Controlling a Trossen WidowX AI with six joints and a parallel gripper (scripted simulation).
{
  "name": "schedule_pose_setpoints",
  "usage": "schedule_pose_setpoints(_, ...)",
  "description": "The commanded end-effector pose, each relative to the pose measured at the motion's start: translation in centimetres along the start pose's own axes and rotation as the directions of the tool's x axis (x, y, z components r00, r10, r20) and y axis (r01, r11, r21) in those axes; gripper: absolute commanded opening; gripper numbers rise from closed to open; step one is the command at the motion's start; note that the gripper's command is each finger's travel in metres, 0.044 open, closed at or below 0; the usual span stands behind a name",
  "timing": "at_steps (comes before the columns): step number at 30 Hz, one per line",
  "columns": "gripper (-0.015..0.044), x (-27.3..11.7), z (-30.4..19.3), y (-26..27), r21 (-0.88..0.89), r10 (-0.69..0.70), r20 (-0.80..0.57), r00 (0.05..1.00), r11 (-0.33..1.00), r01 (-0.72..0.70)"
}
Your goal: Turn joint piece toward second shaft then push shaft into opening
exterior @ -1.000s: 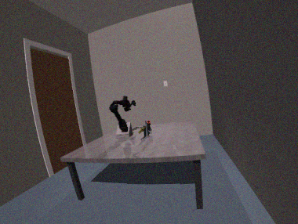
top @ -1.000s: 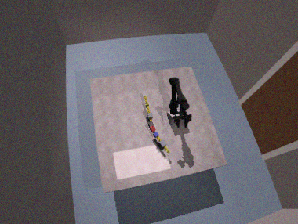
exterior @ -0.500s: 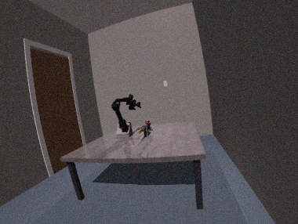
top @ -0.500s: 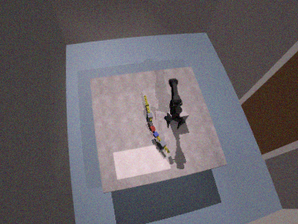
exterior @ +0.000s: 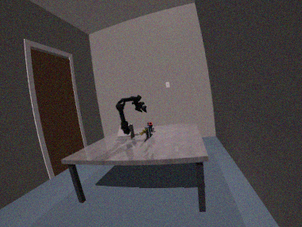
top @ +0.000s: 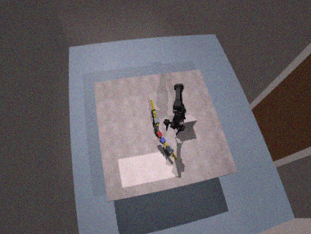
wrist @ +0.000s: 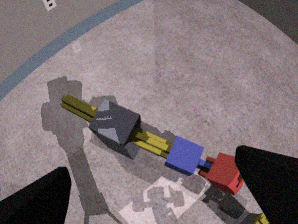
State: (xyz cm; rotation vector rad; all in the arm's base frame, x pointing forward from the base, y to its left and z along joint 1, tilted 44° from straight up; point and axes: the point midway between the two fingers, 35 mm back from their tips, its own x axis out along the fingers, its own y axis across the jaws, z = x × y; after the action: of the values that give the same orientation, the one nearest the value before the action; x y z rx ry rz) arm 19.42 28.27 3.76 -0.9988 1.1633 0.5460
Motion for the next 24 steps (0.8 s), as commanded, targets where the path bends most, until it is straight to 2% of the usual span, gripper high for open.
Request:
schedule_pose_setpoints(1, 0.0440, 0.5, -0.4, -2.2, 0.130, -0.033, -0.080, 0.996, 0.990, 0.044)
schedule_pose_setpoints(12, 0.0440, 1.2, -2.0, -7.2, 0.397, -0.087, -0.281, 0.956, 0.896, 0.198)
schedule_pose_setpoints(24, 0.0440, 1.4, -4.4, -12.9, 0.582, -0.109, -0.494, 0.862, 0.695, 0.422)
